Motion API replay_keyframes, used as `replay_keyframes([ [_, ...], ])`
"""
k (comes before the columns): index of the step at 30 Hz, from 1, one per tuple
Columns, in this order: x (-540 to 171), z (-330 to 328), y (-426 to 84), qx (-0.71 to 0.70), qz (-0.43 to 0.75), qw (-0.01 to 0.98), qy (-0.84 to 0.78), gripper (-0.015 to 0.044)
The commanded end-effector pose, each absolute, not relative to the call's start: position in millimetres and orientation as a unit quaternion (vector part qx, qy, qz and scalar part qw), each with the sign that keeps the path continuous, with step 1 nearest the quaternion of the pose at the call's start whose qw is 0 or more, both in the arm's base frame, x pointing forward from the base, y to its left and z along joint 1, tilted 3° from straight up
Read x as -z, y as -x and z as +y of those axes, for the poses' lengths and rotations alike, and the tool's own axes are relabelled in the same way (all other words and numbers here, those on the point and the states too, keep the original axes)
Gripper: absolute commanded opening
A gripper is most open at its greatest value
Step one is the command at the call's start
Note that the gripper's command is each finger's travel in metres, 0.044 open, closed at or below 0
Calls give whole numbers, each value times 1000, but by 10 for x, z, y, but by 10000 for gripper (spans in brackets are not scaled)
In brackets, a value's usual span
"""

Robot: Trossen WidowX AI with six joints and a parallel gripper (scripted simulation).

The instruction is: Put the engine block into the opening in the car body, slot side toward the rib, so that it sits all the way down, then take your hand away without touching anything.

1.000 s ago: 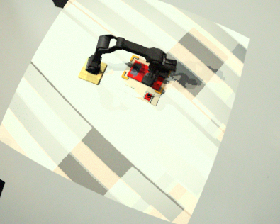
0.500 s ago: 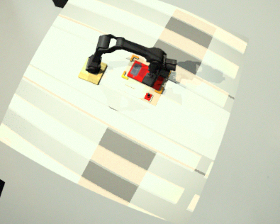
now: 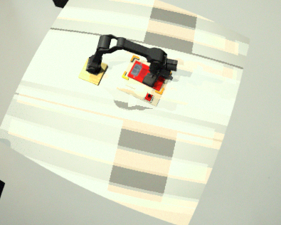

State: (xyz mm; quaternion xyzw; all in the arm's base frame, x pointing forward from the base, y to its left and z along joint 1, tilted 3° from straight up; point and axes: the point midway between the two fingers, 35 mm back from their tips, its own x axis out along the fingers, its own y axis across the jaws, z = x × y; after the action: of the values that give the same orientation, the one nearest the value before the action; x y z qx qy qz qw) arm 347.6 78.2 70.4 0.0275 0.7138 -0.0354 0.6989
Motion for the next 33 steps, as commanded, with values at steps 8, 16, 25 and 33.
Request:
replay_keyframes([
  [8,-712,787,-3478,26,713,700,-22,159],
  [16,-692,784,-3475,27,713,700,-23,159],
  [25,-673,784,-3475,33,713,700,-29,159],
  [33,-657,783,-3474,32,713,700,-27,159],
])
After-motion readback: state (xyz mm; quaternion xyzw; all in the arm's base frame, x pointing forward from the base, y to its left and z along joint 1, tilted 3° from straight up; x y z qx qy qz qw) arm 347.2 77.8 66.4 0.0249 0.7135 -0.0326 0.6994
